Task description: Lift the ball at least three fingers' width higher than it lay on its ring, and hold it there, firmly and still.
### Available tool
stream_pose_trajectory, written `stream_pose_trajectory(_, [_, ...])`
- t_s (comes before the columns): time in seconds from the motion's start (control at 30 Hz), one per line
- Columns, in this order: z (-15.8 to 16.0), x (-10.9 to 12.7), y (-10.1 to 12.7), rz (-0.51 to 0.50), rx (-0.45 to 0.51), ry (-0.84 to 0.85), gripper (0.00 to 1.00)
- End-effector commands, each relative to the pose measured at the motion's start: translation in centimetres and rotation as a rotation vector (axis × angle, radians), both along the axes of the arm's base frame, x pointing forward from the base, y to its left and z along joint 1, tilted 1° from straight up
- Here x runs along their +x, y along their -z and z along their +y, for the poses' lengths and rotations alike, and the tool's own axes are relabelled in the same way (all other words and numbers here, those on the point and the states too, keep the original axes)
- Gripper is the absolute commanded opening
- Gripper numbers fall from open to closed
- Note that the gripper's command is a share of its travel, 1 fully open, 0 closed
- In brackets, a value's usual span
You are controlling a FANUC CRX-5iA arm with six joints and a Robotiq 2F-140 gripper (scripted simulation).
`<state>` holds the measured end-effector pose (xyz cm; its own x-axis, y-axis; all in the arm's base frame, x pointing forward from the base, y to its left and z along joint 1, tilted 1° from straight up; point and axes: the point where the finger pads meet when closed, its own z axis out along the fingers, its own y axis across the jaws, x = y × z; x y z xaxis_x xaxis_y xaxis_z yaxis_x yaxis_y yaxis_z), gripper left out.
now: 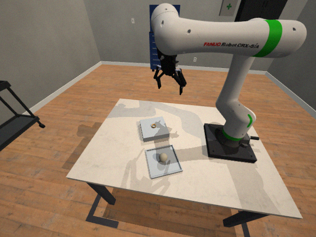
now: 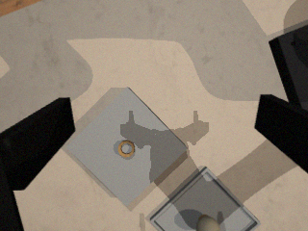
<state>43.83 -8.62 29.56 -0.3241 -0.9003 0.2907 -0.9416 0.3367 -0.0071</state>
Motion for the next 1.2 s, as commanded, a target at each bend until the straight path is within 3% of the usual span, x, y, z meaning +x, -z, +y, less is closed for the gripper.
stream_pose_trajectory(0.0, [1.9, 0.9, 1.3, -0.003, 0.018, -0.054, 1.0])
stream_pose_trajectory(0.03, [2.1, 1.0, 1.5, -0.002, 0.02, -0.061, 1.0])
stream_pose_trajectory(0.07, [4.3, 1.7, 3.0, -0.002, 0.042, -0.122, 1.0])
stream_pose_trajectory(0.47, [12.2, 2.9, 8.2, 0.003, 0.117, -0.323, 1.0])
stream_pose_trajectory(0.57, [12.8, 2.9, 8.6, 0.003, 0.123, -0.339, 1.0])
stream_pose_trajectory(0.6, [14.9, 2.9, 9.9, 0.005, 0.142, -0.388, 1.0])
stream_pose_trajectory(1.07, [24.3, 1.4, 15.8, 0.014, 0.233, -0.611, 1.0])
stream_pose_trajectory(1.13, [24.3, 1.4, 15.8, 0.014, 0.233, -0.611, 1.0])
stream_pose_trajectory(1.17, [26.3, 0.7, 17.1, 0.016, 0.253, -0.659, 1.0])
